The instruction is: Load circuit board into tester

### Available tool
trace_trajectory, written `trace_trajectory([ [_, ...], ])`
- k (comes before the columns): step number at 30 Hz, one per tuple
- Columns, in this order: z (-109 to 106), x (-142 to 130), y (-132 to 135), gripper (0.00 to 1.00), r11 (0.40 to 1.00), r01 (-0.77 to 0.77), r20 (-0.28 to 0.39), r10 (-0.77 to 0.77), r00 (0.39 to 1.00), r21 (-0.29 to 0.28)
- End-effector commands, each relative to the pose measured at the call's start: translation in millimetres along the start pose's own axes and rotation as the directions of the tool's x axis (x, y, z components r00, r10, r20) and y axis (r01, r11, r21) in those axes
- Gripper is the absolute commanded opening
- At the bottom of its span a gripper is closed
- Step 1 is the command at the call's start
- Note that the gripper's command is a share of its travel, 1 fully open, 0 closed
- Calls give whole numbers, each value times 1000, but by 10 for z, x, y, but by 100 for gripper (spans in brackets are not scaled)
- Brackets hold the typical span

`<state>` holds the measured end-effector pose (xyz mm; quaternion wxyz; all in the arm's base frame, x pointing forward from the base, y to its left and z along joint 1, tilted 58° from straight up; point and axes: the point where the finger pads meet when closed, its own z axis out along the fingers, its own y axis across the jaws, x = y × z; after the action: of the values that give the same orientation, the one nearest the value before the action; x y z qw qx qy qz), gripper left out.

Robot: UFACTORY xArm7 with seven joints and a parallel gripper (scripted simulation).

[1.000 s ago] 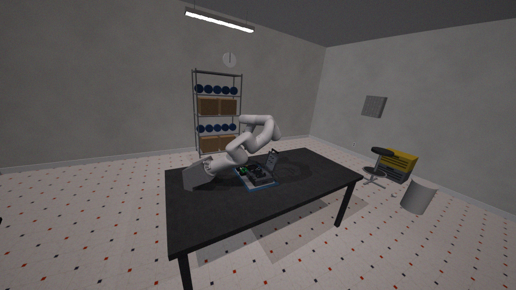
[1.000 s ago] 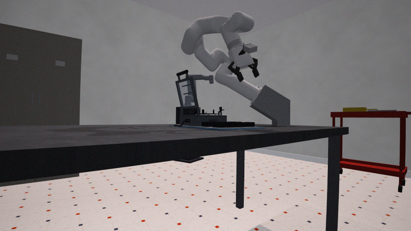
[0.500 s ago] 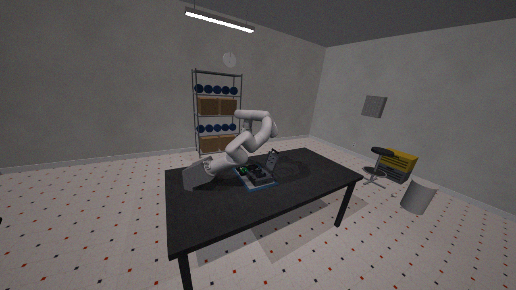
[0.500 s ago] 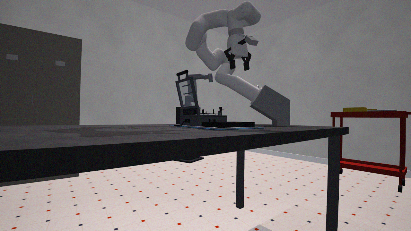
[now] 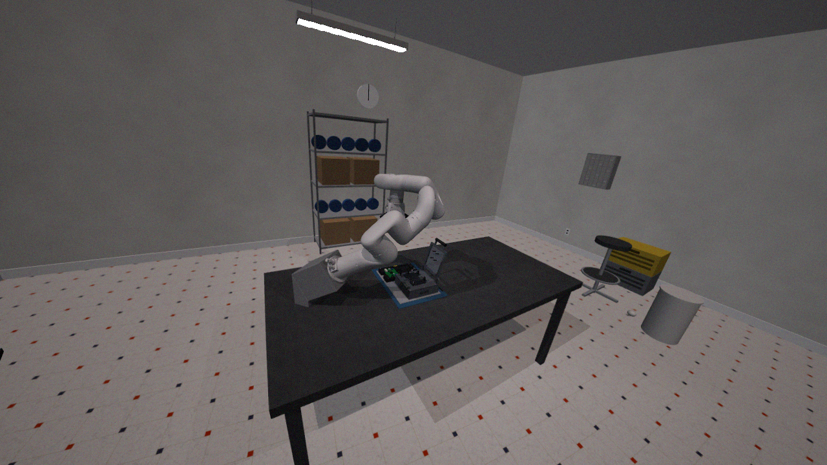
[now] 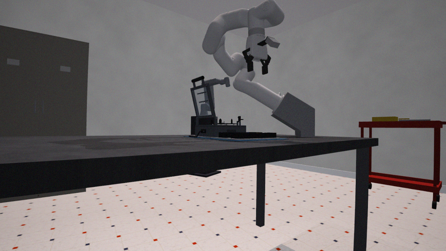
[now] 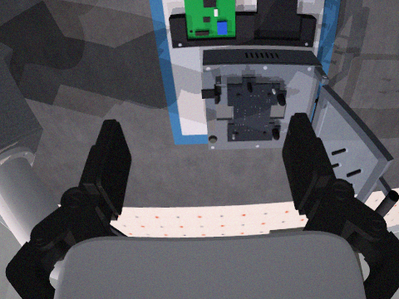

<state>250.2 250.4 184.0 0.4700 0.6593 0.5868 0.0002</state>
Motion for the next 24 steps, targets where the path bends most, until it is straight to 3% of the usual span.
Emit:
trace_trajectory([
  [1,-42,-17,10,100,1000,9,8,-9,1000,-11],
  [24,-103,-51,26,100,999,25,26,-24,999,-29],
])
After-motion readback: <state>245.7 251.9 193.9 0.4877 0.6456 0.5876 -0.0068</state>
